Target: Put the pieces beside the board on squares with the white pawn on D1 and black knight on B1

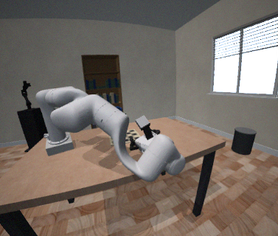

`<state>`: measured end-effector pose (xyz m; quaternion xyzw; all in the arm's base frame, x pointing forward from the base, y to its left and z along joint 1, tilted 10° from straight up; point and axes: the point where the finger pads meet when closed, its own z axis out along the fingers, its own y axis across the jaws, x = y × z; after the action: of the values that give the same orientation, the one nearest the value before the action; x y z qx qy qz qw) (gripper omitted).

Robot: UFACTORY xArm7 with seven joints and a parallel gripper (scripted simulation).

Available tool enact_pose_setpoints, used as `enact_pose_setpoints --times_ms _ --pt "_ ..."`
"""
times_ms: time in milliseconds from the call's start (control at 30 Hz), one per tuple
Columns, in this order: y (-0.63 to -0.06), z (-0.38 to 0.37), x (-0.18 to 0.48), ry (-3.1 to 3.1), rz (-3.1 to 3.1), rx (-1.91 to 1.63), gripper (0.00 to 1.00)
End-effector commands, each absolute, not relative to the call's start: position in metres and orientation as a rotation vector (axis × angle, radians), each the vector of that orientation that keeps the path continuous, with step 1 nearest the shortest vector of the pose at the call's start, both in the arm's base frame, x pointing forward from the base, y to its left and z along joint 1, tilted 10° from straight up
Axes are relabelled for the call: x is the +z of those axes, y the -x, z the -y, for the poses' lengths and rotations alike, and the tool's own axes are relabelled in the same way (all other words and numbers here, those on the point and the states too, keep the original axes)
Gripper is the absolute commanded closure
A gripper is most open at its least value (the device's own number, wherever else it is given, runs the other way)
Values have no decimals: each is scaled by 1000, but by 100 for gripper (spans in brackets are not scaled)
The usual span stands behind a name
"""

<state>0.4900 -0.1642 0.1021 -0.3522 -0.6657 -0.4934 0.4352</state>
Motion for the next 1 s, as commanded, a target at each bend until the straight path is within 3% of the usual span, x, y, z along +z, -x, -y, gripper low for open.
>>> enact_pose_setpoints --times_ms 0,967 --pt "-458 182 99 879 1563 -1135 0" --pt "-443 190 97 890 1519 -1095 0"
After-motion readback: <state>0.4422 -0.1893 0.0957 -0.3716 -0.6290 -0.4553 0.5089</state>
